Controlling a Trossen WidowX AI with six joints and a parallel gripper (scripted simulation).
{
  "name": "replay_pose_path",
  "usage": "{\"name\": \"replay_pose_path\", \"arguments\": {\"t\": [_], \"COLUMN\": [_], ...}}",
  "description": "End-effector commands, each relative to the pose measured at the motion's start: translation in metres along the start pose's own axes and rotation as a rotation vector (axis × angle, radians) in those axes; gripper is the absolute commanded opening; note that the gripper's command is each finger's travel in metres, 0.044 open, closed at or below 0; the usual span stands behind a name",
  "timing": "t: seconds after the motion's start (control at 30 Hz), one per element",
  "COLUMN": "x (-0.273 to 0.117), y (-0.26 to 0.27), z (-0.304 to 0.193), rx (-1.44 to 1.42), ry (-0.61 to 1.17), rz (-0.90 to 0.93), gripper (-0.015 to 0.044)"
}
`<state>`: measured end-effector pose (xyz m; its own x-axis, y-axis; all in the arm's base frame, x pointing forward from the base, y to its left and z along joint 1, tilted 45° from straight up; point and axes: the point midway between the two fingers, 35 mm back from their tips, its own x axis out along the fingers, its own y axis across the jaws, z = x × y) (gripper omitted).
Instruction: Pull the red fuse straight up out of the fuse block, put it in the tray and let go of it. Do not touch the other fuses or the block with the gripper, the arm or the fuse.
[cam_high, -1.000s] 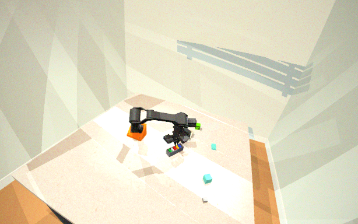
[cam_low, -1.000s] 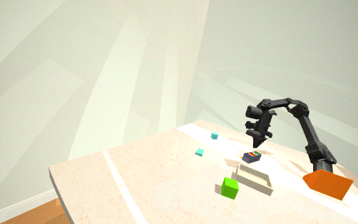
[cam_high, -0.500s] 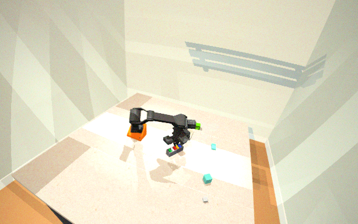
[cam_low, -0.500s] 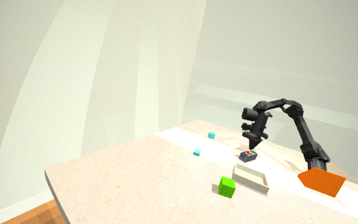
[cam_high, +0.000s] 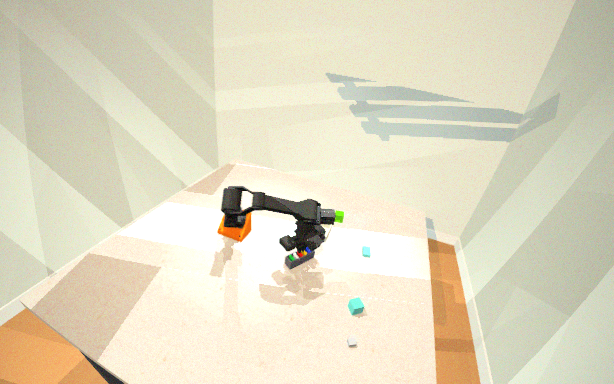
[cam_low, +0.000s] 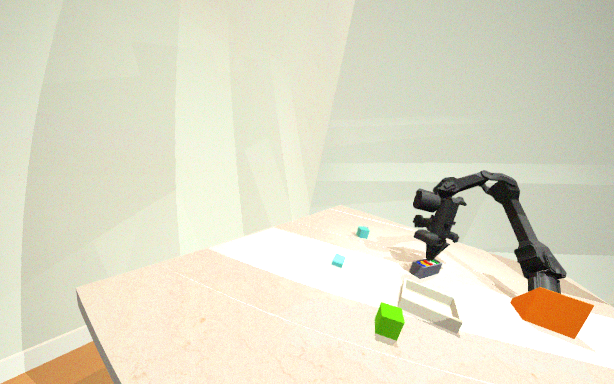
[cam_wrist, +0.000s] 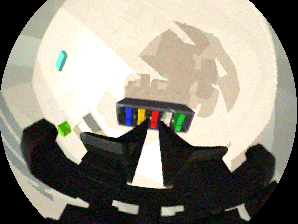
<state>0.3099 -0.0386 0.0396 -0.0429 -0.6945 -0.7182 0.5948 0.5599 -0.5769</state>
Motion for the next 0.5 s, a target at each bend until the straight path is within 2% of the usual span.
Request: {"name": "replay_pose_path", "arguments": {"t": [0.0,0.47], "x": [0.0040,0.0108], "y": [-0.0007,-0.0007], "z": [-0.0004,-0.0003], "rx": [-0.005,-0.005], "ry": [-0.002,-0.002], "rz": [-0.004,-0.004], "gripper": [0.0074,0.0074]}}
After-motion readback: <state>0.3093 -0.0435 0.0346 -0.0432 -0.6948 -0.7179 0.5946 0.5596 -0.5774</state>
